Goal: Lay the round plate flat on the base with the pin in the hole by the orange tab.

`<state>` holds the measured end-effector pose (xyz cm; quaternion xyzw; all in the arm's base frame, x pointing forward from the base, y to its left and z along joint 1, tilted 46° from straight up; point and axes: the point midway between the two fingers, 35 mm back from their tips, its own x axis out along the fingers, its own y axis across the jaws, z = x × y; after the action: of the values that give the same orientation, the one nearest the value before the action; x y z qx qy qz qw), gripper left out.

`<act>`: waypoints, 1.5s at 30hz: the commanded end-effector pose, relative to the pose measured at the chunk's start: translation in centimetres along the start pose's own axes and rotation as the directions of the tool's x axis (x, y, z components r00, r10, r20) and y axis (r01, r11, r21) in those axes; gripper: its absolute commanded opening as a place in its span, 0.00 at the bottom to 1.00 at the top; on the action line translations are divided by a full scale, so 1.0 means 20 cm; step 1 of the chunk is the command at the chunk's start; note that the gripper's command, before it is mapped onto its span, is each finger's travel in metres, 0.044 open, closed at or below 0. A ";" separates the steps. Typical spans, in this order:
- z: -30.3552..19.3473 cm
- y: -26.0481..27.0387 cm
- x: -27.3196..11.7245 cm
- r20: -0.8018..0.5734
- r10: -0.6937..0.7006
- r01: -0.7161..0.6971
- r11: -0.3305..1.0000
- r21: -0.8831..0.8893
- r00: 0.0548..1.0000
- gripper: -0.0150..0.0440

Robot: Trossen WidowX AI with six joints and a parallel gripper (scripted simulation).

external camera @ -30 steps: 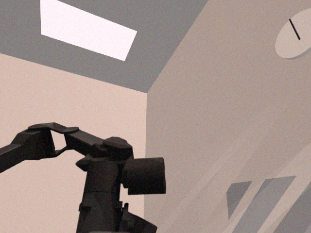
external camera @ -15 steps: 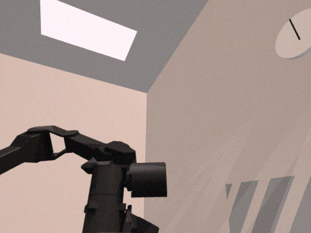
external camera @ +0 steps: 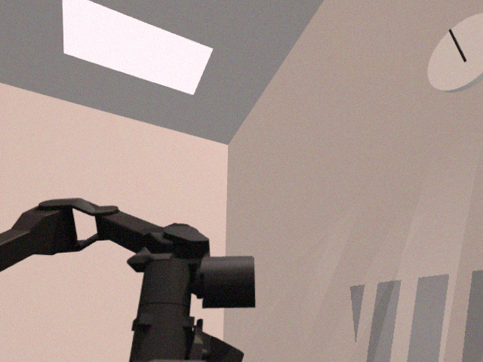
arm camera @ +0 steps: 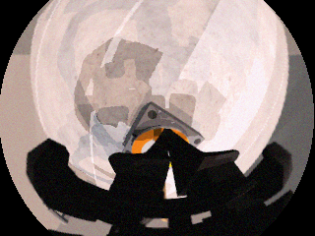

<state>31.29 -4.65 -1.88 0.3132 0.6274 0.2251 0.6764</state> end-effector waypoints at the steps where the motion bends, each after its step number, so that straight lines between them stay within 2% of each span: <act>1: 0.00 0.04 -0.01 0.002 0.004 -0.004 1.000 -0.001 1.000 0.25; 35: -0.06 0.19 -0.01 0.001 0.006 -0.006 1.000 0.000 1.000 0.25; 45: -0.08 0.18 -0.23 0.000 0.003 -0.003 1.000 0.001 1.000 0.25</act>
<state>29.62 -4.57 3.09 0.3205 0.6285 0.2250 0.6720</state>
